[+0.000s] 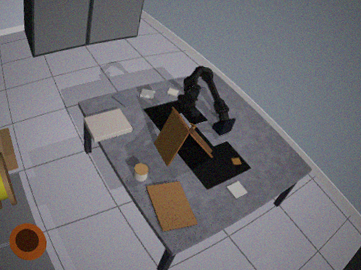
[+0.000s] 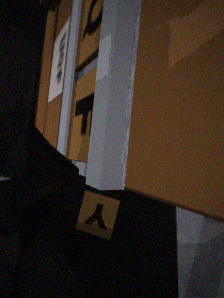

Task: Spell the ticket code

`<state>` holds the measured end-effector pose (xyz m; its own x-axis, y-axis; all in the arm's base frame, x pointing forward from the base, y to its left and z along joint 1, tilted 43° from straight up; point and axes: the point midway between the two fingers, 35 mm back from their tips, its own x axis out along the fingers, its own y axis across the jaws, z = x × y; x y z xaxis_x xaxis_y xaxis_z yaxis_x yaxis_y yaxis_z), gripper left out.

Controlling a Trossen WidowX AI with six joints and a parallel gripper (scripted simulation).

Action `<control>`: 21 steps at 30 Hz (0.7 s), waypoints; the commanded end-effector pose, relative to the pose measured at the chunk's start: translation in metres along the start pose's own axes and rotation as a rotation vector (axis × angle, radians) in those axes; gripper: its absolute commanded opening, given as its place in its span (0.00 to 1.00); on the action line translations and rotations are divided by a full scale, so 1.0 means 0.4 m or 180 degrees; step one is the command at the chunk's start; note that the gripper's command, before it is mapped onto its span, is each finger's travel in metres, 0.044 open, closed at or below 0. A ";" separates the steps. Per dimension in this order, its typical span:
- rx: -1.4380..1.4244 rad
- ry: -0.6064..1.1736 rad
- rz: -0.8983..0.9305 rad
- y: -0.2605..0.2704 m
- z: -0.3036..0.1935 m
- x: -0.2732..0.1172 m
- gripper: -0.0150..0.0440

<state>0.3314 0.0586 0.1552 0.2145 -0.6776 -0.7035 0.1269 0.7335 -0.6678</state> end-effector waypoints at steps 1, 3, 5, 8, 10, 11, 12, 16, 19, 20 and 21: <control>0.0003 -0.0011 -0.0007 -0.003 0.006 0.004 0.25; 0.0003 -0.0011 -0.0007 -0.003 0.008 0.005 0.25; 0.0003 -0.0011 -0.0008 -0.003 0.010 0.007 0.25; 0.0003 -0.0011 -0.0008 -0.003 0.012 0.010 0.25; 0.0003 -0.0011 -0.0008 -0.003 0.013 0.011 0.25; 0.0003 -0.0011 -0.0008 -0.003 0.012 0.010 0.25; 0.0003 -0.0011 -0.0008 -0.002 0.011 0.010 0.25; 0.0003 -0.0011 -0.0007 0.002 0.008 0.008 0.25; 0.0003 -0.0011 -0.0007 0.006 0.007 0.007 0.25; 0.0003 -0.0011 -0.0007 0.007 0.007 0.007 0.25; 0.0003 -0.0011 -0.0007 0.008 0.007 0.007 0.25</control>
<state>0.3354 0.0578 0.1525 0.2161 -0.6776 -0.7030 0.1274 0.7334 -0.6677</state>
